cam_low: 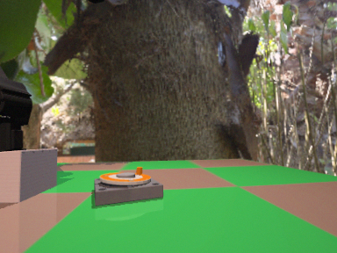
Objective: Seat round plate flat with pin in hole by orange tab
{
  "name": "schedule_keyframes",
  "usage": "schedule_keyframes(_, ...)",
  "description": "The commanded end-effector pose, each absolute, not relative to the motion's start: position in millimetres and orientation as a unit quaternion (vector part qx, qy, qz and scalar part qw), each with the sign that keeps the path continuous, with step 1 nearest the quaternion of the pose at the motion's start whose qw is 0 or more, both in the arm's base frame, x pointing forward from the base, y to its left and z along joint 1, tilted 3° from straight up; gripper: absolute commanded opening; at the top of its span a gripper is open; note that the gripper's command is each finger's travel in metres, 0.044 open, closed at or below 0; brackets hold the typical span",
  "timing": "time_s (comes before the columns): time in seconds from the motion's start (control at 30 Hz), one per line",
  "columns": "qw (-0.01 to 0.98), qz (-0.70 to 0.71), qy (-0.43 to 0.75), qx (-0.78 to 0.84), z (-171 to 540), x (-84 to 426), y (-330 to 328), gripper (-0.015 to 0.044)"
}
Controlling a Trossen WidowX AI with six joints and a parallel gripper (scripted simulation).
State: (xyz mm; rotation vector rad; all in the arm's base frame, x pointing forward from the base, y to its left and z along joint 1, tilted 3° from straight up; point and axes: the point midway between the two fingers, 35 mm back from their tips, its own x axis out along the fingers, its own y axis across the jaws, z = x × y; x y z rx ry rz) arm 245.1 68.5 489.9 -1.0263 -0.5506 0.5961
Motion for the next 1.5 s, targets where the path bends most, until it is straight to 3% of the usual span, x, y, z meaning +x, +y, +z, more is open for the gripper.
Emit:
schedule_keyframes(0.0, 0.799, 0.279, -0.249, -0.471, 487, 249, 67, 0.0374)
schedule_keyframes(0.2, 0.904, 0.292, -0.053, -0.307, 409, 330, 45, 0.0216)
schedule_keyframes(0.47, 0.928, 0.275, 0.217, -0.124, 275, 385, 47, 0.0006)
schedule_keyframes(0.8, 0.83, 0.151, 0.537, -0.011, 111, 372, 42, 0.0)
schedule_keyframes(0.97, 0.715, 0.038, 0.698, -0.012, 32, 326, 31, 0.0)
schedule_keyframes(1.47, 0.695, 0.019, 0.718, -0.017, -15, 316, 30, 0.0)
